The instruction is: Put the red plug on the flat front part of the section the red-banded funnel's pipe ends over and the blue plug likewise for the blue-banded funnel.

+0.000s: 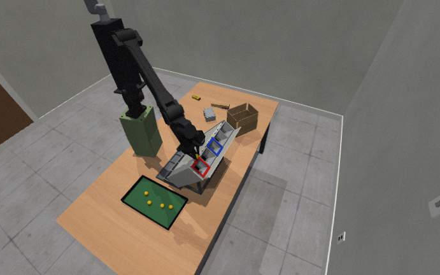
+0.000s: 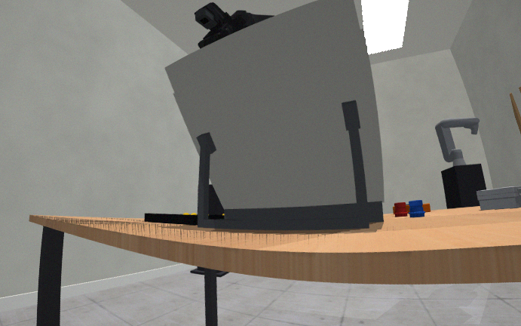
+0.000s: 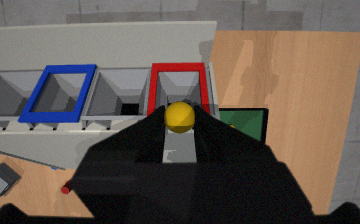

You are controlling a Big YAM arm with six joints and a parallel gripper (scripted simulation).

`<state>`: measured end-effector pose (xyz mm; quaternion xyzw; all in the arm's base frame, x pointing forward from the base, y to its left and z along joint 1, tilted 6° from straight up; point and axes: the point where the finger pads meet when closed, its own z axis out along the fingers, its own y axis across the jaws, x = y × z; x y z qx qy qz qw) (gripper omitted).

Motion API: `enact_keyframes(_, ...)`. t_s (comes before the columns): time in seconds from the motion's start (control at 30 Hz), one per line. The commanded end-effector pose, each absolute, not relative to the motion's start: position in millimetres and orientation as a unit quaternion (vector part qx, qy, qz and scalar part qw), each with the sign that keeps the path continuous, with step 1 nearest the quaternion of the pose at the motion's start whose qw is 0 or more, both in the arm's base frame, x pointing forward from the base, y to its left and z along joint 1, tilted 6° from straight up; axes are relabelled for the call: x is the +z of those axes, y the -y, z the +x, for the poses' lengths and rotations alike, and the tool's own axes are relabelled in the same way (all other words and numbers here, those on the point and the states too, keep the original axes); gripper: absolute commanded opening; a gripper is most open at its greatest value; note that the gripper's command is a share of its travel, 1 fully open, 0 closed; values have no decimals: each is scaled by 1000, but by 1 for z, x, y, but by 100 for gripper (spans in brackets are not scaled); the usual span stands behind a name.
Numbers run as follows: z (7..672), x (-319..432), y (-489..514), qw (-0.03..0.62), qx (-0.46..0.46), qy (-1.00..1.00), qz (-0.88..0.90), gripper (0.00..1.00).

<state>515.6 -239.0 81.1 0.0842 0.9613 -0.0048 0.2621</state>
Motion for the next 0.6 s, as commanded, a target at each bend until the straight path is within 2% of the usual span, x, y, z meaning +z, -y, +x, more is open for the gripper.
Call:
enact_keyframes(0.0, 535, 94, 243, 273, -9, -958, 83, 0)
enact_keyframes(0.57, 535, 95, 242, 276, -9, -958, 80, 0)
